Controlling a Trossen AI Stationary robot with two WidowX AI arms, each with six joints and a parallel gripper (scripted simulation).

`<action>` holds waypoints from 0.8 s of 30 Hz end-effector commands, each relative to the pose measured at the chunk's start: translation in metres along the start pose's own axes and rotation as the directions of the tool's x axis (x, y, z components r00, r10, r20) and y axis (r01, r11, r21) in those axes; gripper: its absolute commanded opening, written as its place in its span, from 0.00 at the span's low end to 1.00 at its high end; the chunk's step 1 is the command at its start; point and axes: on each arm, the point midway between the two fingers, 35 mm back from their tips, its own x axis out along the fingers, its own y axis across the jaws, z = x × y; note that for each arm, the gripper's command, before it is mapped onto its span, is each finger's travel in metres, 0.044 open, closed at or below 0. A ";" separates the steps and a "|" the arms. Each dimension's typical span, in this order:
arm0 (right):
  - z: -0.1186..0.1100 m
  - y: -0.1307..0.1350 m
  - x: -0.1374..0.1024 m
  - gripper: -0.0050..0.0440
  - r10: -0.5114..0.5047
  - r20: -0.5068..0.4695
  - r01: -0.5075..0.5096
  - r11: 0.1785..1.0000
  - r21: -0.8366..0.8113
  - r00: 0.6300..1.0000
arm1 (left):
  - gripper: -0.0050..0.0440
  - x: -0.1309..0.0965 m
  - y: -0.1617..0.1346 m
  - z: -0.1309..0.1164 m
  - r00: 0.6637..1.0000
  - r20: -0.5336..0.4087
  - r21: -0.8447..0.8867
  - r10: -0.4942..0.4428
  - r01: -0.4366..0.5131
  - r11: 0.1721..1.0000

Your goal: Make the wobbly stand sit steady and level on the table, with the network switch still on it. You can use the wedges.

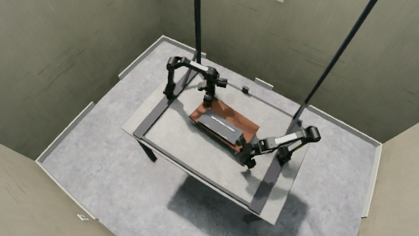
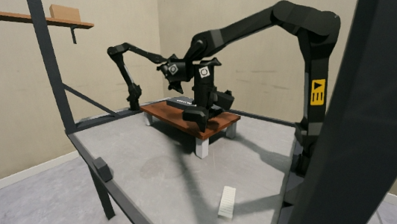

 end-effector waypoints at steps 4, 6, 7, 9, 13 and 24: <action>0.000 0.005 0.005 0.00 0.009 0.010 -0.009 1.000 0.008 1.000 | 0.00 -0.004 0.051 0.004 0.983 -0.157 -0.308 0.096 -0.141 0.941; 0.000 0.005 0.005 0.00 0.009 0.010 -0.009 1.000 0.008 1.000 | 0.00 -0.004 0.059 0.002 0.977 -0.187 -0.360 0.106 -0.168 0.918; 0.000 0.005 0.005 0.00 0.009 0.010 -0.009 1.000 0.008 1.000 | 0.00 -0.006 0.066 0.000 0.970 -0.213 -0.407 0.113 -0.193 0.893; 0.000 0.005 0.005 0.00 0.009 0.010 -0.009 1.000 0.008 1.000 | 0.00 -0.009 0.081 -0.005 0.956 -0.264 -0.489 0.127 -0.246 0.837; 0.000 0.005 0.005 0.00 0.009 0.010 -0.009 1.000 0.008 1.000 | 0.00 -0.011 0.115 -0.050 0.908 -0.399 -0.601 0.127 -0.364 0.712; 0.000 0.005 0.005 0.00 0.009 0.010 -0.009 1.000 0.008 1.000 | 0.00 -0.030 0.138 -0.086 0.777 -0.630 -0.738 0.006 -0.601 0.307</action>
